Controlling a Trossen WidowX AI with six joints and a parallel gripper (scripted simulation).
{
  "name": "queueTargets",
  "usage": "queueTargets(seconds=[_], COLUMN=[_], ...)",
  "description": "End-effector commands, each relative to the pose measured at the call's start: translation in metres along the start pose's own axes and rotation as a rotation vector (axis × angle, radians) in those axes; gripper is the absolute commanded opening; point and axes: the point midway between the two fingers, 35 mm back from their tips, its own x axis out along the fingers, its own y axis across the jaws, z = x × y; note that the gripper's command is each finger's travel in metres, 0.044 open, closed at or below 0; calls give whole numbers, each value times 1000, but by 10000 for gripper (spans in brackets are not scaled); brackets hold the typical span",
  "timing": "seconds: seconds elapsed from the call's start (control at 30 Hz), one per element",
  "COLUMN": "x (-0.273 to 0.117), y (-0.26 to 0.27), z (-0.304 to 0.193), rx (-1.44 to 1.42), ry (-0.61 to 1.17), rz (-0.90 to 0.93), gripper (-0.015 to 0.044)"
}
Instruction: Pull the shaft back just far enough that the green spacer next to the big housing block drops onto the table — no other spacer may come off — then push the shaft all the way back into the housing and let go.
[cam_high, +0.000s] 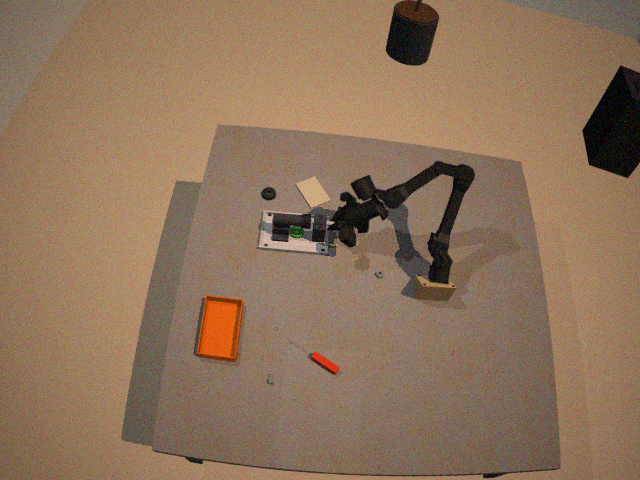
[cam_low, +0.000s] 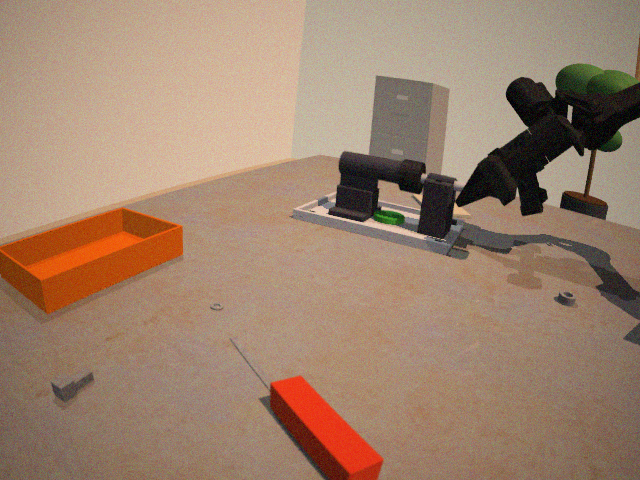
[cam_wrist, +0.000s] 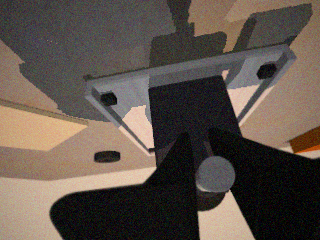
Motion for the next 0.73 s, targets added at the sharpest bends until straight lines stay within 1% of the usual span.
queueTargets(seconds=[0.0, 0.3, 0.7], x=[2, 2, 0], y=[1, 1, 0], z=[-3, -4, 0], rx=[5, 5, -1], ry=[3, 3, -3], rz=[2, 2, -1], gripper=[0, 0, 315])
